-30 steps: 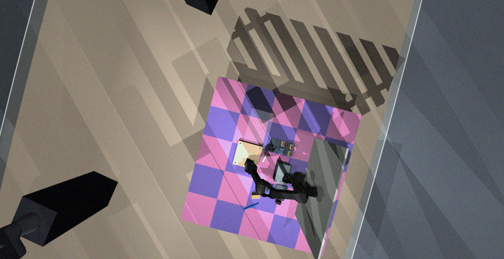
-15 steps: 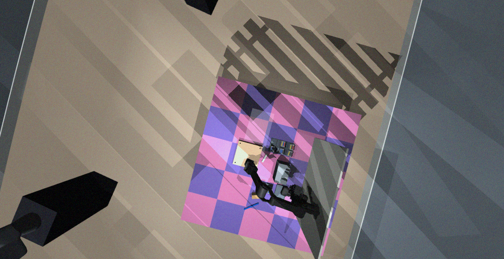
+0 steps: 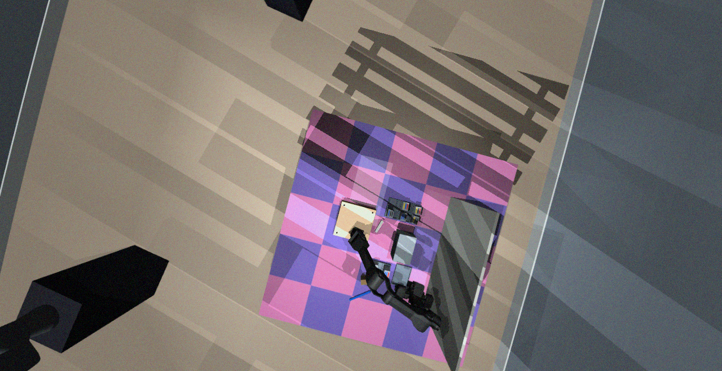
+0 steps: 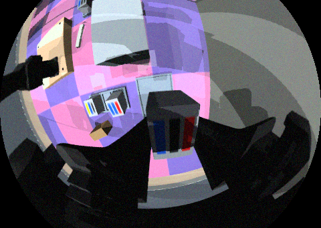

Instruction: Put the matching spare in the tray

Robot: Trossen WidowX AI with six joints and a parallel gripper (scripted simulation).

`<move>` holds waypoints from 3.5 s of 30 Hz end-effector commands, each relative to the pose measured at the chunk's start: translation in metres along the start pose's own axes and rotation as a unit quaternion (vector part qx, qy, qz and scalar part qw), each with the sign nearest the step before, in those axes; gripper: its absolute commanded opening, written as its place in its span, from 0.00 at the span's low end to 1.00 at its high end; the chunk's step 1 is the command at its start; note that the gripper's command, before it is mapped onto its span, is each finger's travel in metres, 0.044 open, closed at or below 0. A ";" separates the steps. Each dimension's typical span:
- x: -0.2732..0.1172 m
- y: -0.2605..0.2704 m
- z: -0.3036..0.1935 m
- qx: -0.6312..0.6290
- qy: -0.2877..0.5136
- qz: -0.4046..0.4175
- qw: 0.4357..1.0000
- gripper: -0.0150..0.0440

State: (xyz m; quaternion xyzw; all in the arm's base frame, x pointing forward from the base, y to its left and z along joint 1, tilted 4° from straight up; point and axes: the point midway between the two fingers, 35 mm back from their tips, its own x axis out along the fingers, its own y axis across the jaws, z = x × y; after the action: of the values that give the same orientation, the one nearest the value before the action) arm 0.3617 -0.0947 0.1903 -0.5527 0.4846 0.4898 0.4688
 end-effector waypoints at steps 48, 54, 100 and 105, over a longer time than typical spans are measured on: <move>0.030 0.000 -0.028 -0.013 0.002 0.004 1.000 0.25; 0.035 -0.001 -0.028 -0.013 0.002 0.004 1.000 0.25; 0.069 -0.003 -0.029 -0.013 0.002 0.004 1.000 0.25; 0.072 -0.003 -0.029 -0.013 0.002 0.004 1.000 0.25</move>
State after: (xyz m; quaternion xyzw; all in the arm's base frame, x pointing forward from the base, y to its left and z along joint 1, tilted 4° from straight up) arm 0.3707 -0.1286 0.1237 -0.5565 0.4826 0.4955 0.4602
